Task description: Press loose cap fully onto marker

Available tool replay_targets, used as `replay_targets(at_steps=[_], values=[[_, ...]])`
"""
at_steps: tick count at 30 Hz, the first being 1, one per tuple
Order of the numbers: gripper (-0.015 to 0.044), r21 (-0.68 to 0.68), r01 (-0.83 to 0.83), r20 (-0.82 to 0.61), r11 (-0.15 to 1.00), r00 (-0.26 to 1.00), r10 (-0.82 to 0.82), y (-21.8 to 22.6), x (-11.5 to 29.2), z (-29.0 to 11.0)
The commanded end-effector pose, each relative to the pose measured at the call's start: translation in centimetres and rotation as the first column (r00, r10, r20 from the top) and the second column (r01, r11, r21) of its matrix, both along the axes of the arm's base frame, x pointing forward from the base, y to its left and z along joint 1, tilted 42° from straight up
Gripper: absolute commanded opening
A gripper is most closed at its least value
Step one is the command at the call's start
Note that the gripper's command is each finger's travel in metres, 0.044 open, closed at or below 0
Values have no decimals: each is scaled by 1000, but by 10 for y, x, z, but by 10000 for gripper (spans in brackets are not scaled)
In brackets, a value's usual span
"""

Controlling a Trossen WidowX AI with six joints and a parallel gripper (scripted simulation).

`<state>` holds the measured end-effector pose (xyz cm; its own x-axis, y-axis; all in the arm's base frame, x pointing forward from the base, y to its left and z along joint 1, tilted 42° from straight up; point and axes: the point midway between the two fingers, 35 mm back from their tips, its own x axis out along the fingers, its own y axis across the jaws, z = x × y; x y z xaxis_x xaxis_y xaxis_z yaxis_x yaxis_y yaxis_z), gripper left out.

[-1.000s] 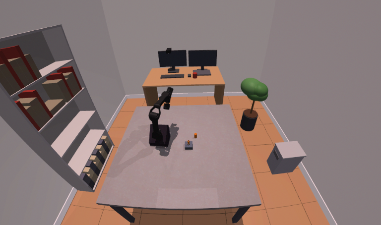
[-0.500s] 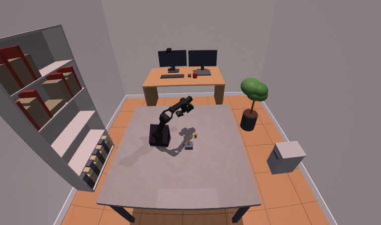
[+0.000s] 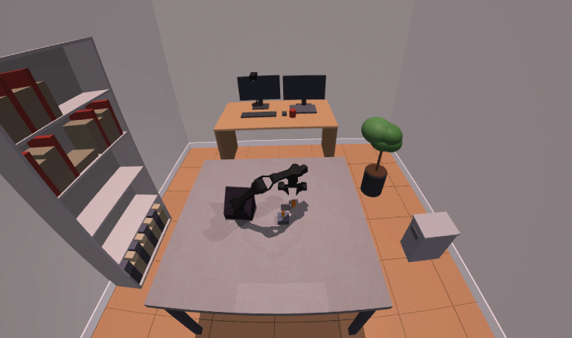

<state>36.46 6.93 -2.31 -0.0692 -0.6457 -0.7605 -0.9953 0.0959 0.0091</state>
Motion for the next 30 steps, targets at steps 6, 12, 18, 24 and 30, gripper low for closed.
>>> replay_targets(at_steps=[6, 12, 18, 24, 30], values=[[241, -12, -5, 9, 1000, 1000, 5, -21, 3, -23], [241, -12, -5, 9, 1000, 1000, 5, -31, 4, -34], [241, -12, -5, 10, 1000, 1000, 5, -37, 4, -41], [241, -13, -5, 10, 1000, 1000, 5, -43, 4, -48], [241, -13, -5, 10, 1000, 1000, 5, -49, 3, -55]])
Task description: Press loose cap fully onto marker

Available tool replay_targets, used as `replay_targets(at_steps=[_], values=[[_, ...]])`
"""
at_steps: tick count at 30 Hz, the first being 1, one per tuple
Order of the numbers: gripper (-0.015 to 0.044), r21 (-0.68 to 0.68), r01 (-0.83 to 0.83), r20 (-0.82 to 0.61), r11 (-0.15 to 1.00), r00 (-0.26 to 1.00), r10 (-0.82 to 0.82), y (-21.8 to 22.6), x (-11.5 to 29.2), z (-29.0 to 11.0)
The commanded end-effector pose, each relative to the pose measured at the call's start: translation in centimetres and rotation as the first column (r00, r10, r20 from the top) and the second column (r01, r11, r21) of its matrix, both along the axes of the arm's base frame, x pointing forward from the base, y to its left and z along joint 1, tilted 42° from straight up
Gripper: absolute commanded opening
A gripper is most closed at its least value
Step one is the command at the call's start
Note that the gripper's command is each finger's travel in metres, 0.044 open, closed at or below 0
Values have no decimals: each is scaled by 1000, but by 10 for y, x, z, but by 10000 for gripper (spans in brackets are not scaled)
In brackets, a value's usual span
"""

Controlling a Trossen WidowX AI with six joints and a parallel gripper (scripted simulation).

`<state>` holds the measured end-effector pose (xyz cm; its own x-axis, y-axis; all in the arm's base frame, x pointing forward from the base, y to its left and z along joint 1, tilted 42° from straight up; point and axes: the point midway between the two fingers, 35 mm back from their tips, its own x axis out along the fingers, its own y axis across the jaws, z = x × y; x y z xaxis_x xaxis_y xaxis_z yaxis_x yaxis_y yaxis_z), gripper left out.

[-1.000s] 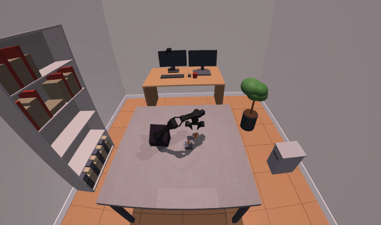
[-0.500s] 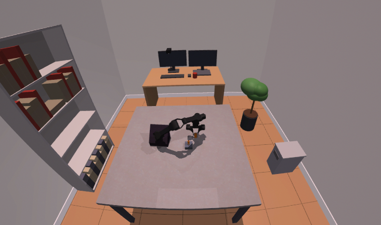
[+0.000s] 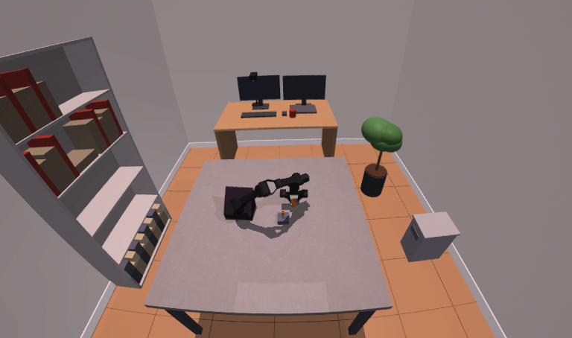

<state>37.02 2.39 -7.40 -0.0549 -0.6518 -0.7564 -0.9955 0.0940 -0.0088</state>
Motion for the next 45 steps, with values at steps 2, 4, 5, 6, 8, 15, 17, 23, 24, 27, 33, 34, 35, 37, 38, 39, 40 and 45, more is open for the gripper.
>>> replay_targets(at_steps=[2, 4, 5, 6, 8, 15, 17, 23, 24, 27, 33, 34, 35, 37, 38, 39, 40, 45], values=[[241, -5, -3, -8, 1000, 1000, 3, -6, -2, -7], [241, -5, -3, -8, 1000, 1000, 3, -8, -3, -9], [241, -5, -3, -8, 1000, 1000, 3, -9, -3, -10], [241, -6, -3, -8, 1000, 1000, 3, -10, -3, -12], [241, -6, -3, -8, 1000, 1000, 3, -13, -3, -14], [241, -7, -3, -8, 1000, 1000, 3, -20, -4, -22], [241, -7, -3, -8, 1000, 1000, 3, -21, -4, -22], [123, -7, -3, -8, 1000, 1000, 3, -21, -4, -22], [116, -7, -3, -8, 1000, 1000, 3, -21, -4, -22], [96, -7, -3, -8, 1000, 1000, 3, -21, -4, -22], [0, -8, -9, 7, 1000, 1000, 9, -16, -1, -18], [0, -8, -12, 13, 1000, 1000, 12, -14, 0, -16], [0, -8, -11, 12, 1000, 1000, 11, -13, 0, -15], [0, -7, -11, 11, 1000, 1000, 11, -10, 1, -12], [0, -7, -10, 10, 1000, 1000, 11, -9, 1, -10], [0, -7, -10, 9, 1000, 1000, 10, -7, 1, -9], [0, -6, -10, 8, 1000, 1000, 10, -6, 1, -7], [0, -5, -7, 2, 1000, 1000, 7, 4, 1, 4]])
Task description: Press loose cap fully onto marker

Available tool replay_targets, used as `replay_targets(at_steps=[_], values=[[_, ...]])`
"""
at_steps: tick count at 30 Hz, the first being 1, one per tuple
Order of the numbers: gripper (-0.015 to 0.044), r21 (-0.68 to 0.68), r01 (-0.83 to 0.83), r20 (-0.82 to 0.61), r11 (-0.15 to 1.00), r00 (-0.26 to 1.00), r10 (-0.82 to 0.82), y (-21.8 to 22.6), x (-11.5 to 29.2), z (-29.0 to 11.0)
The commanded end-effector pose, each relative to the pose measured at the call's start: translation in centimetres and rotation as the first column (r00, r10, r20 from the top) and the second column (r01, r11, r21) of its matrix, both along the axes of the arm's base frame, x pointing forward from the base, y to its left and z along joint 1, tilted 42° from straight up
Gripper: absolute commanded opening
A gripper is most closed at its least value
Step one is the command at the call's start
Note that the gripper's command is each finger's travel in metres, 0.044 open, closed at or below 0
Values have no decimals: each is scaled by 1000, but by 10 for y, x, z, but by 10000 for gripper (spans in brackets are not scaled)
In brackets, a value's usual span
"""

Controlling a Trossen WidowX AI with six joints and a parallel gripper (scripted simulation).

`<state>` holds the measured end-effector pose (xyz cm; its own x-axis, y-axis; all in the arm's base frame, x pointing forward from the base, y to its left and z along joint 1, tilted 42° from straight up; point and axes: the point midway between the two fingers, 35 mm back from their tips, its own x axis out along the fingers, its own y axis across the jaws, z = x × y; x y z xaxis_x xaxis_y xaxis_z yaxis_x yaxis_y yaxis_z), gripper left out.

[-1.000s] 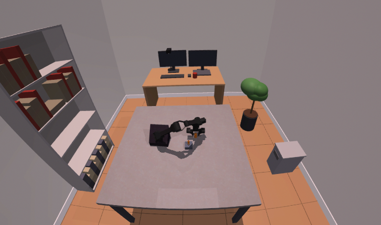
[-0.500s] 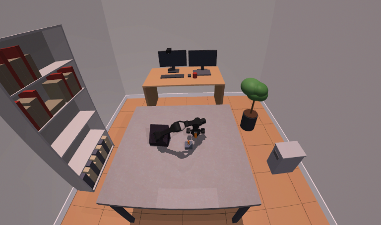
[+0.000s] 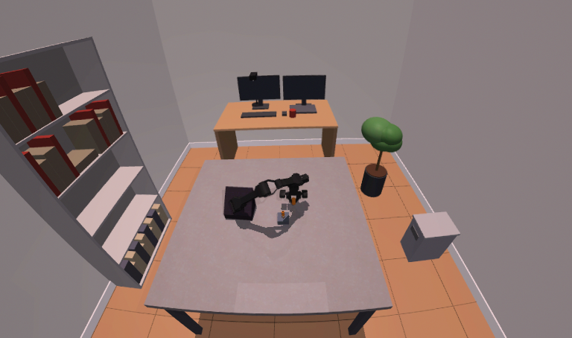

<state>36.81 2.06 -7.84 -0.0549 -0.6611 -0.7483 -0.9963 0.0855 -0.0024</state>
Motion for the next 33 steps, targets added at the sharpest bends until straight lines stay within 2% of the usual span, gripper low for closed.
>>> replay_targets(at_steps=[1, 10, 33], values=[[0, 7, 2, 8, 1000, 1000, -2, 10, 3, 11], [0, 8, 6, 0, 1000, 1000, -6, 23, 2, 28], [0, 8, 7, -1, 1000, 1000, -7, -1, -23, 90]])
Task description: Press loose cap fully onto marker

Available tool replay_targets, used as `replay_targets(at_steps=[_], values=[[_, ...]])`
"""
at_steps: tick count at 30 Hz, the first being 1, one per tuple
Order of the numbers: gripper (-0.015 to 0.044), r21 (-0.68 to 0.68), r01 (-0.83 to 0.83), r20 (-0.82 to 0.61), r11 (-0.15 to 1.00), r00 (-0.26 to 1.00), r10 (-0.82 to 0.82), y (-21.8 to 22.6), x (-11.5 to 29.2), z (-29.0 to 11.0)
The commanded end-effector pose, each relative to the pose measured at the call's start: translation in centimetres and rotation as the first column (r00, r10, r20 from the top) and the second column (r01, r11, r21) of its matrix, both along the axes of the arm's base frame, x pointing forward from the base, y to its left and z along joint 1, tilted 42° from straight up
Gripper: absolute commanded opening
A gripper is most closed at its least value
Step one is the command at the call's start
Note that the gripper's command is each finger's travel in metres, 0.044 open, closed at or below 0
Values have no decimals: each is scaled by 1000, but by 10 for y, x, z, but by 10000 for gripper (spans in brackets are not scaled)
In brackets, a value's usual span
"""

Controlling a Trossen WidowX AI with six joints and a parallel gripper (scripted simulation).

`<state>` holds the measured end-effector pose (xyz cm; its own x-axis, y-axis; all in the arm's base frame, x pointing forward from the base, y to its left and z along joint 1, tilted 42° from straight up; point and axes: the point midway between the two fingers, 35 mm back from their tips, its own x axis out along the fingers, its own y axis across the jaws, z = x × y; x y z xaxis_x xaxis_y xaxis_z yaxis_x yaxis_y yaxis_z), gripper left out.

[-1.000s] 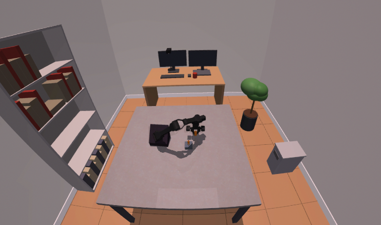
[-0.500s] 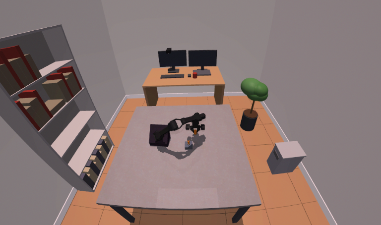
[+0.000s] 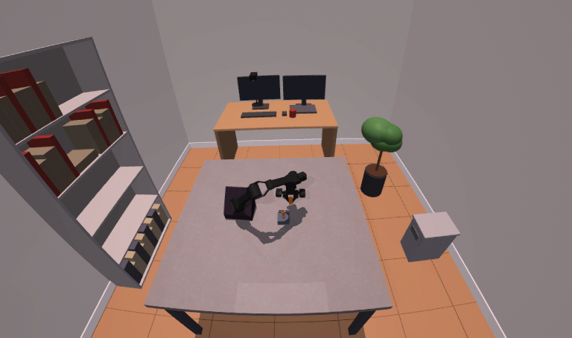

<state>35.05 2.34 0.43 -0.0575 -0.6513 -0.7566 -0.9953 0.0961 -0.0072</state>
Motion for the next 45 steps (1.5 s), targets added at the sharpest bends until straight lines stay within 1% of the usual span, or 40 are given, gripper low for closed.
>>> replay_targets(at_steps=[1, 27, 45], values=[[0, -5, -3, -7, 1000, 1000, 3, -5, -7, 10], [0, -9, -5, -12, 1000, 1000, 5, -35, -50, 67], [0, -9, -5, -12, 1000, 1000, 5, -46, -52, 55]])
